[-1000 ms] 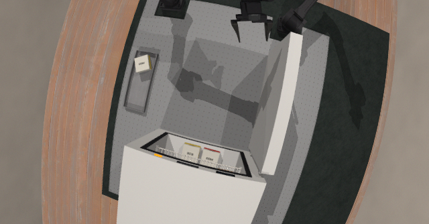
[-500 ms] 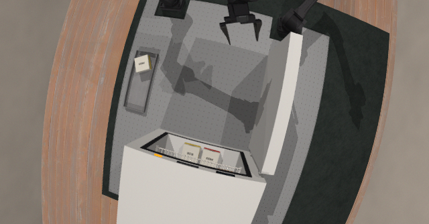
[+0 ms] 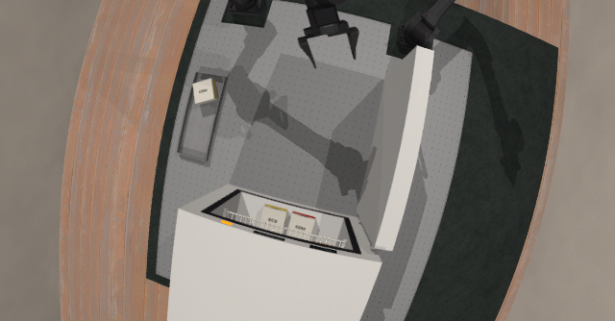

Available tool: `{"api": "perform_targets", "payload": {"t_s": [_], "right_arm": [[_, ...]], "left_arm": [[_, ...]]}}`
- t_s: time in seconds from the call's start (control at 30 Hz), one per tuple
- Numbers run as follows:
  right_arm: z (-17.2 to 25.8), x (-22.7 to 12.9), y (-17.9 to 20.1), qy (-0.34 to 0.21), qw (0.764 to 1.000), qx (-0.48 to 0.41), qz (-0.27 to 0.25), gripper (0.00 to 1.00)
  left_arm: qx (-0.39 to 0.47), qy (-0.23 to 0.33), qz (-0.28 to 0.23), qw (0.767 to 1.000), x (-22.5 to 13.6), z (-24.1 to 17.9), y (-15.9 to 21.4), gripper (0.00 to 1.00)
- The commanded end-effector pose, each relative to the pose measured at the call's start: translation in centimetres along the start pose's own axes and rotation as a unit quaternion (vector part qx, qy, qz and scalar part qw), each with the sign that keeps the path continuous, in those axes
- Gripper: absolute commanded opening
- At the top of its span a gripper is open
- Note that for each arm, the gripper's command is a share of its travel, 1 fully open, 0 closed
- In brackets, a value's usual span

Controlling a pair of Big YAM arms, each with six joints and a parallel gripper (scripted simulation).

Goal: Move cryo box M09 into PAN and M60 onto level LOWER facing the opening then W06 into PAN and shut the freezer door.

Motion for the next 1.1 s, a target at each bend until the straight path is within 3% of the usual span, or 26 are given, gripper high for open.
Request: {"api": "perform_targets", "payload": {"t_s": [0.0, 1.07], "right_arm": [[-1.5, -0.1, -0.8, -0.003, 1.000, -0.007, -0.017, 1.00], [-9.6, 0.5, -0.9, -0.079, 0.995, -0.051, -0.024, 1.00]], "left_arm": [[-0.006, -0.001, 0.016, 1.000, 0.4, 0.1, 1.6, 0.00], [-0.006, -0.001, 0.016, 1.000, 0.4, 0.1, 1.6, 0.00]]}}
Point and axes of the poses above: on each arm, the point where the finger pads meet when closed, its own x axis out along the fingers, its own z axis across the jaws, y = z × x, the point moved 3 cm from there along -x, back along the fingers, and after that the axes turned 3 degrees about -x, right-handed, at the moved point
